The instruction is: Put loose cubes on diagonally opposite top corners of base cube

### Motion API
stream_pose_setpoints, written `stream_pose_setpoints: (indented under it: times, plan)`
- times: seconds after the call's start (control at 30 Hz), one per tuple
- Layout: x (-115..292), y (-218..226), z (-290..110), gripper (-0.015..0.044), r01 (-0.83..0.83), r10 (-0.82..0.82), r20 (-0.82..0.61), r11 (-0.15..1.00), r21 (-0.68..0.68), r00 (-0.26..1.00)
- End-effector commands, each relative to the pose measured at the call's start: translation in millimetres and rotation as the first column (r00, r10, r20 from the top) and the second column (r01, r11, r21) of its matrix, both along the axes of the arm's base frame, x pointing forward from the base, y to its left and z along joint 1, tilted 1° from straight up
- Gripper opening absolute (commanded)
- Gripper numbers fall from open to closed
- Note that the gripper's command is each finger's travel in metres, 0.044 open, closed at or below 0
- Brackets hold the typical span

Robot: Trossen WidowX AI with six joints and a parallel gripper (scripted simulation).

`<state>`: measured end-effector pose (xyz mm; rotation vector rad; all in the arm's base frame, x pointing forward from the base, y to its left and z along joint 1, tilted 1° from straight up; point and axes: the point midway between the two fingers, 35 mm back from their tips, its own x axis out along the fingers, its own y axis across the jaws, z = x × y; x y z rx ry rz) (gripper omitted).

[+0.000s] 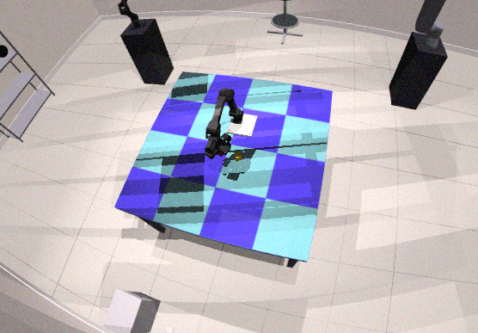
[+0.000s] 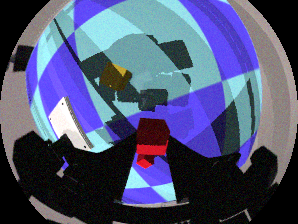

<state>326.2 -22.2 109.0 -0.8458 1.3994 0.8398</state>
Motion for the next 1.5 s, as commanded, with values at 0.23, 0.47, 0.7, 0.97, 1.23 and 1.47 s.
stream_pose_setpoints:
  times: [0.23, 0.47, 0.7, 0.97, 1.23, 1.47]
  plan:
    - [-3, 1, 34, 0.0105, 0.003, -0.003, 0.009, 1.0, 0.005, 1.0]
    - [-3, 12, 33, 0.0105, -0.029, 0.029, 0.009, 1.0, 0.005, 1.0]
    - [-5, 33, 26, 0.0105, -0.094, 0.094, 0.009, 0.996, 0.007, 0.996]
    - [-9, 58, 19, 0.0105, -0.167, 0.167, 0.01, 0.986, 0.008, 0.986]
    - [-15, 82, 11, 0.0105, -0.239, 0.239, 0.01, 0.971, 0.009, 0.971]
    - [-22, 102, 4, 0.0105, -0.302, 0.302, 0.01, 0.953, 0.01, 0.953]
